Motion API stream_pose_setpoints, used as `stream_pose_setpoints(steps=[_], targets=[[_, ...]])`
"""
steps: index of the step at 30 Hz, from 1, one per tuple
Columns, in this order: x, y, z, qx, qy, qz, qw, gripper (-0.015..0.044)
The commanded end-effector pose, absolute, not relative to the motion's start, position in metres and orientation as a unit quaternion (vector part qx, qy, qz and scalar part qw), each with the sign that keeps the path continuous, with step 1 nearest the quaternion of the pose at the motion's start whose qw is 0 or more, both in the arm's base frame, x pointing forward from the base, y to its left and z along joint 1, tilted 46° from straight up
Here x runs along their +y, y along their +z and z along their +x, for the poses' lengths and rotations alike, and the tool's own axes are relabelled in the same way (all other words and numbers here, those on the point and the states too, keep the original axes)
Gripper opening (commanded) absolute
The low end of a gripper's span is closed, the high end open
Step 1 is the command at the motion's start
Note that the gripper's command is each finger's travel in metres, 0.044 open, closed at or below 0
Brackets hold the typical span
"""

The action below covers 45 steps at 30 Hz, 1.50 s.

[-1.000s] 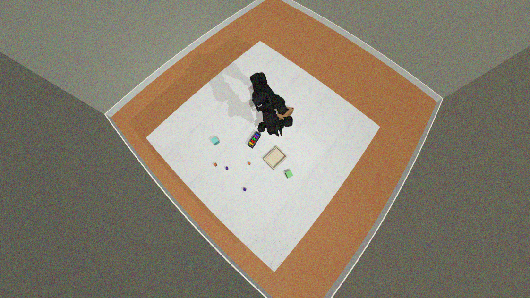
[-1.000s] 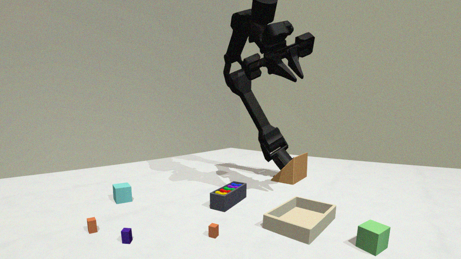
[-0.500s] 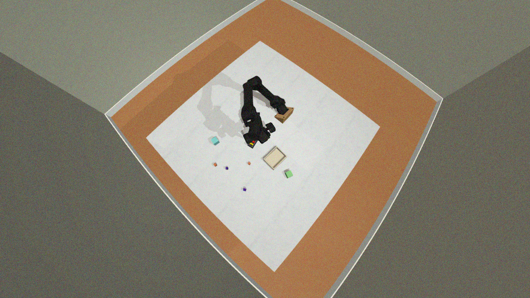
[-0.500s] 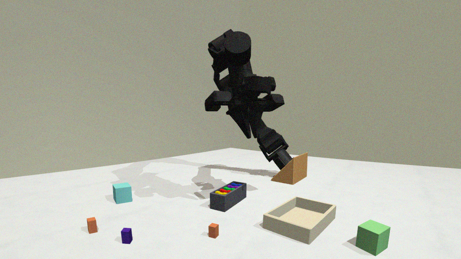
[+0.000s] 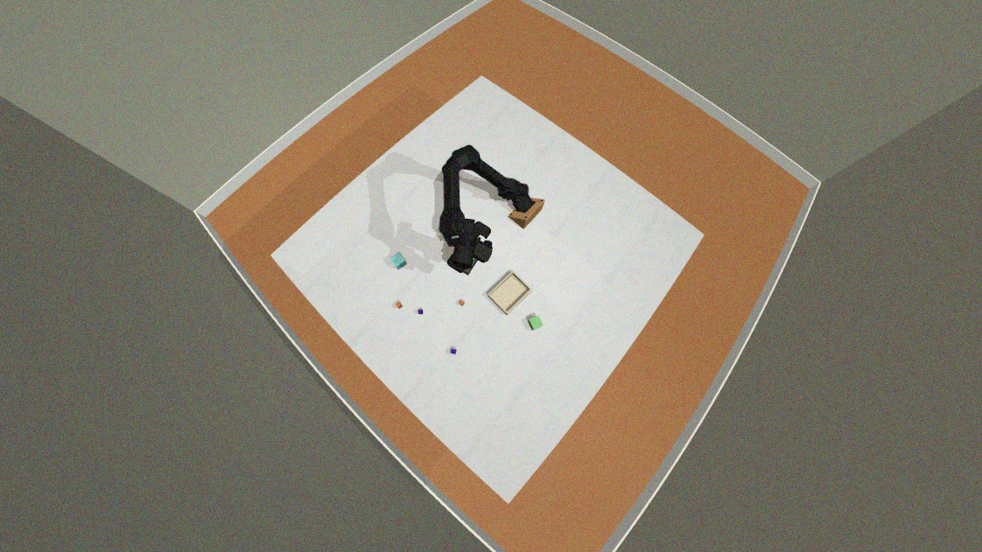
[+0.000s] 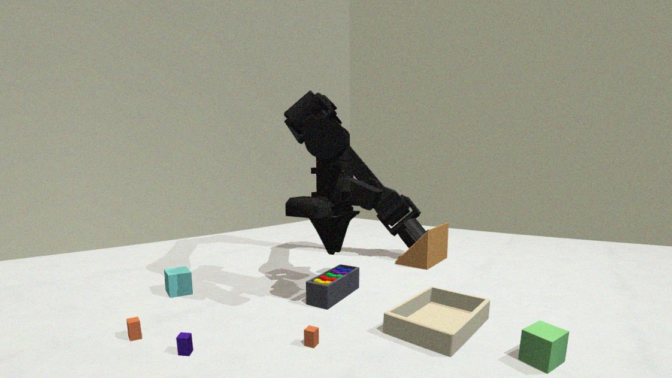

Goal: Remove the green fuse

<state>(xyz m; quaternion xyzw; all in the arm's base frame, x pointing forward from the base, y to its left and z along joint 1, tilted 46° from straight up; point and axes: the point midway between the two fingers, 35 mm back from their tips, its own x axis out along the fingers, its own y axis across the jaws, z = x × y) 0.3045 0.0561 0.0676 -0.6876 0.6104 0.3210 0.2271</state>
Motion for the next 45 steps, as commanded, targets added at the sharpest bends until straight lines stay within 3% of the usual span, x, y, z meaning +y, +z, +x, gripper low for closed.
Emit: stream_pose_setpoints(steps=[1,45], targets=[[0.053,0.065,0.302,0.607,0.328,-0.694,0.206,0.0071],[0.031,0.043,0.305,0.607,0.327,-0.694,0.206,0.0071]])
